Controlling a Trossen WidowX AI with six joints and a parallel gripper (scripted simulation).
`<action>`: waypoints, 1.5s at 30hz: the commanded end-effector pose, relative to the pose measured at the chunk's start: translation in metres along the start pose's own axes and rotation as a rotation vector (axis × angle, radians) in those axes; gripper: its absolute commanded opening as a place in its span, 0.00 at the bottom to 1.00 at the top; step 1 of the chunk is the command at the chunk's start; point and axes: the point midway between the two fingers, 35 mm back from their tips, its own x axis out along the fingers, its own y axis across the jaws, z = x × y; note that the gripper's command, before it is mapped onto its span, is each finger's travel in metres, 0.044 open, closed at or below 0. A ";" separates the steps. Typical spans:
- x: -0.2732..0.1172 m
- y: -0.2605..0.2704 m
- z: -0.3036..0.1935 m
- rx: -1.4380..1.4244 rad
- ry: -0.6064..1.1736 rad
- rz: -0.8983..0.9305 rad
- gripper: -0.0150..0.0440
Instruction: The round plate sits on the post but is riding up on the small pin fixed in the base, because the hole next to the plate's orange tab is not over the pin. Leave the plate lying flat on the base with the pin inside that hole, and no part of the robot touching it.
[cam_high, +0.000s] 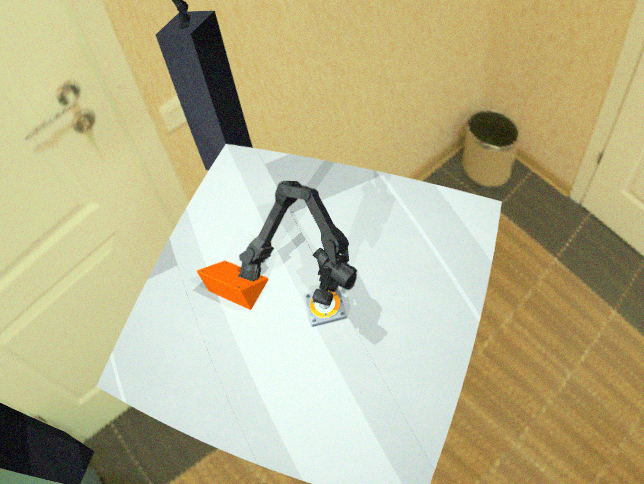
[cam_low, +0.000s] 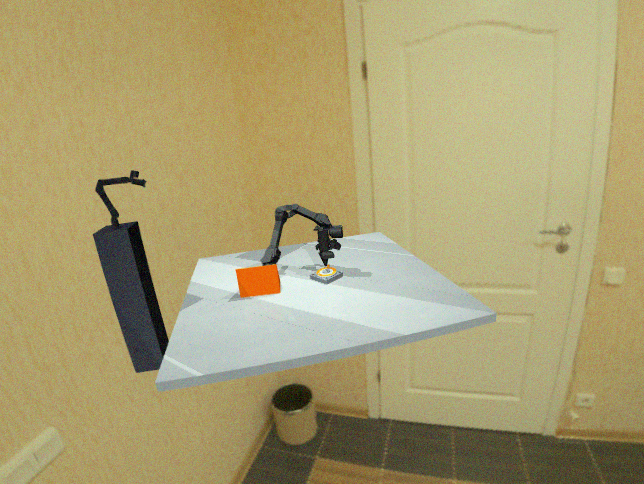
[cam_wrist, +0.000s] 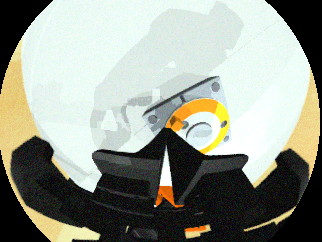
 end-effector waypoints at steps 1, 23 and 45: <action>0.001 0.000 0.007 0.001 -0.003 0.005 0.25; 0.001 -0.010 0.021 0.000 -0.003 0.005 0.25; -0.039 -0.010 0.022 0.007 -0.008 0.007 0.25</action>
